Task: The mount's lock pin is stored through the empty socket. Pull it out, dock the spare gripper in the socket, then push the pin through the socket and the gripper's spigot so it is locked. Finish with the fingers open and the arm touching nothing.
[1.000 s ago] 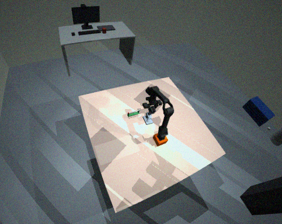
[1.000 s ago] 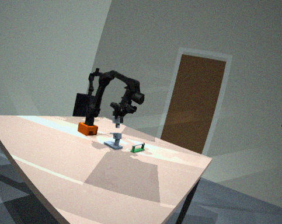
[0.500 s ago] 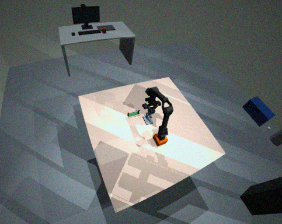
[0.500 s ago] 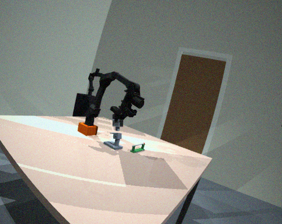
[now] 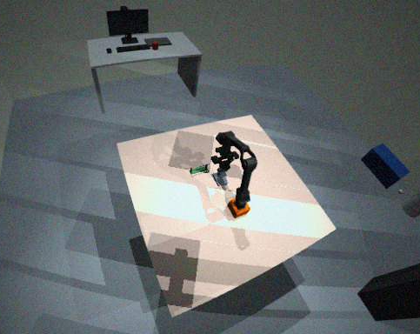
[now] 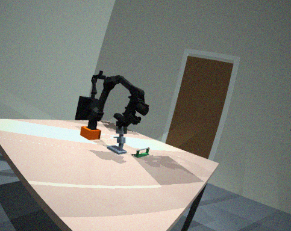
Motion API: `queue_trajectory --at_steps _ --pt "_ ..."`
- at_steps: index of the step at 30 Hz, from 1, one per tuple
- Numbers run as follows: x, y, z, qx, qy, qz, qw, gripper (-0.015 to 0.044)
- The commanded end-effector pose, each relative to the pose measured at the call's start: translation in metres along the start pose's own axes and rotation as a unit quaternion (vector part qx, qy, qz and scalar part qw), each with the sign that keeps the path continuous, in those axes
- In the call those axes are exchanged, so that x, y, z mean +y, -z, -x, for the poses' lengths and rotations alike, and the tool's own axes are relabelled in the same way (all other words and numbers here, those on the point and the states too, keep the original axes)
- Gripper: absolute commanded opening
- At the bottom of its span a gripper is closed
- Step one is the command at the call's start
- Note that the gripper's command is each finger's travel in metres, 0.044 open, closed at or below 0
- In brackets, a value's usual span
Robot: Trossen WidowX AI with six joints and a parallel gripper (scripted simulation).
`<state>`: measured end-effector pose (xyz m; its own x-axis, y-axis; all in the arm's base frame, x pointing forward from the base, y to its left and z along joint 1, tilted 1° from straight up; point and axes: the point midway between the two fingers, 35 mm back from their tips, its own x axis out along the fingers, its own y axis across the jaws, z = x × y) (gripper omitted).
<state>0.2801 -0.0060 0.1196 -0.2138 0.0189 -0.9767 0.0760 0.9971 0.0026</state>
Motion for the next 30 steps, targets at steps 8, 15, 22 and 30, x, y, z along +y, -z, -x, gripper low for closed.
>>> queue_trajectory --at_steps 8,15,22,30 --pt "0.001 -0.007 -0.013 -0.001 -0.002 0.003 1.0 0.0" --pt "0.001 -0.012 -0.021 -0.001 -0.002 0.003 1.0 0.0" --pt "0.0 -0.01 -0.02 0.001 0.0 0.0 1.0 0.0" --pt "0.0 -0.01 -0.02 0.001 0.0 0.0 1.0 0.0053"
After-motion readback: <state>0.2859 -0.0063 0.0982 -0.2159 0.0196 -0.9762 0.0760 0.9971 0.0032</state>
